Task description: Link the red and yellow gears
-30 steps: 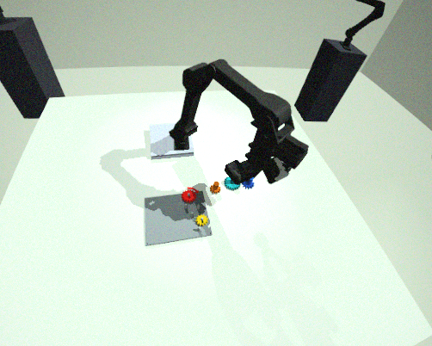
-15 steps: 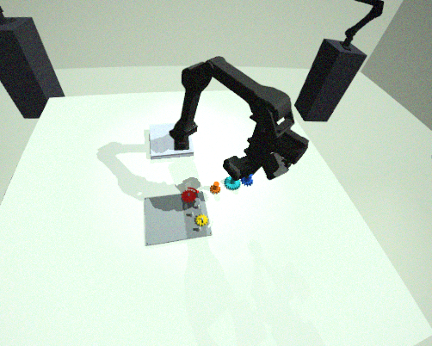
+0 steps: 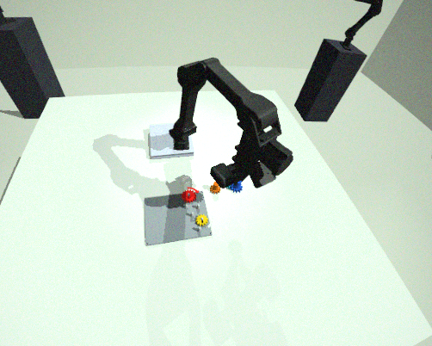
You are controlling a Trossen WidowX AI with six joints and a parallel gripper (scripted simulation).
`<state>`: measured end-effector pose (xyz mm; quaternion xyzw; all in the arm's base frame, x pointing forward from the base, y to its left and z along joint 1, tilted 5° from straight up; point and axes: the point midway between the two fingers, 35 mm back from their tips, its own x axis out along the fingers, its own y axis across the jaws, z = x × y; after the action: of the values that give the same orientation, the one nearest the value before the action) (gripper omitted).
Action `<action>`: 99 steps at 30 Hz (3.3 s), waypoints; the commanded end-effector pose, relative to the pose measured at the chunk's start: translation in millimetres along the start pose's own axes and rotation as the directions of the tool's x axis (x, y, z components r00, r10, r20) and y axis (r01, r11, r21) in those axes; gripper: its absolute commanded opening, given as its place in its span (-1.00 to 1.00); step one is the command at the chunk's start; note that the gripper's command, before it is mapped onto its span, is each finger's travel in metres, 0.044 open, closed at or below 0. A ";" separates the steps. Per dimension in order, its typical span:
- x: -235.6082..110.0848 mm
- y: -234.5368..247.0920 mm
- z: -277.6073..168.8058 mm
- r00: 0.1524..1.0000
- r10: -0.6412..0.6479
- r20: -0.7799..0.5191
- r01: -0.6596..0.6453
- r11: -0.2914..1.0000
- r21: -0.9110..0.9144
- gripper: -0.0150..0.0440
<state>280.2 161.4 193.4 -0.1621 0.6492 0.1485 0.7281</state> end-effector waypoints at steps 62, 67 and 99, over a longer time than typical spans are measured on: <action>64.1 -129.7 -62.8 1.000 -0.011 -0.003 0.011 1.000 -0.009 -0.49; 68.8 -137.0 -69.9 1.000 -0.012 -0.002 0.012 1.000 -0.011 -0.49; 75.7 -137.6 -71.2 1.000 -0.012 -0.002 0.011 0.990 -0.143 -0.49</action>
<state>284.2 6.1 122.1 -0.1986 0.6408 0.1690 0.7221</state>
